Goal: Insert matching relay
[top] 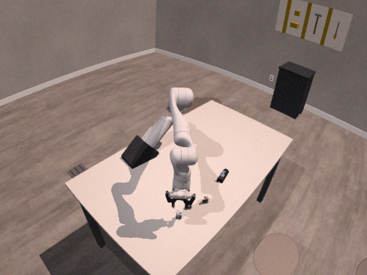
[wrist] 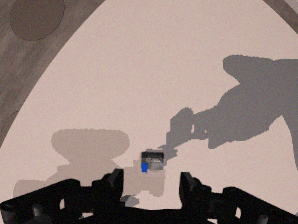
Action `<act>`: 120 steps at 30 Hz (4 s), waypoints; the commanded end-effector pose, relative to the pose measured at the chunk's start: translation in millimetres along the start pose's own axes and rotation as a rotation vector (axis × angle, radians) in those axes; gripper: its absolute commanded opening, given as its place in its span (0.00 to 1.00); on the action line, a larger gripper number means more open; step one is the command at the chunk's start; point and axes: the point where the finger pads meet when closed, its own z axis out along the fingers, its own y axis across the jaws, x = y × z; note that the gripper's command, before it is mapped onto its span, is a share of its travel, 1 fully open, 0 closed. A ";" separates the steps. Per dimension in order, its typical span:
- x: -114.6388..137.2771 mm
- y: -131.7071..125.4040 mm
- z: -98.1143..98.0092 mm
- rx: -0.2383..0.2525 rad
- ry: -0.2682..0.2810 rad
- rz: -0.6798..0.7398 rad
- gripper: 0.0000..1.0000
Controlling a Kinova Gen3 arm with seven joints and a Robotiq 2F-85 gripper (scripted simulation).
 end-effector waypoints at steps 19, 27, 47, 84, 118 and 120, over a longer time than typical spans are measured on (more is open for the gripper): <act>0.3 0.0 21.9 0.000 0.000 0.000 0.53; 0.4 -0.1 28.2 0.000 0.000 0.000 0.53; 0.5 -0.1 34.2 0.000 0.000 0.000 0.53; 0.6 -0.1 34.2 0.000 0.000 0.000 0.53; 1.2 -0.2 34.2 0.000 0.000 0.000 0.53; 1.2 -0.2 34.2 0.000 0.000 0.000 0.53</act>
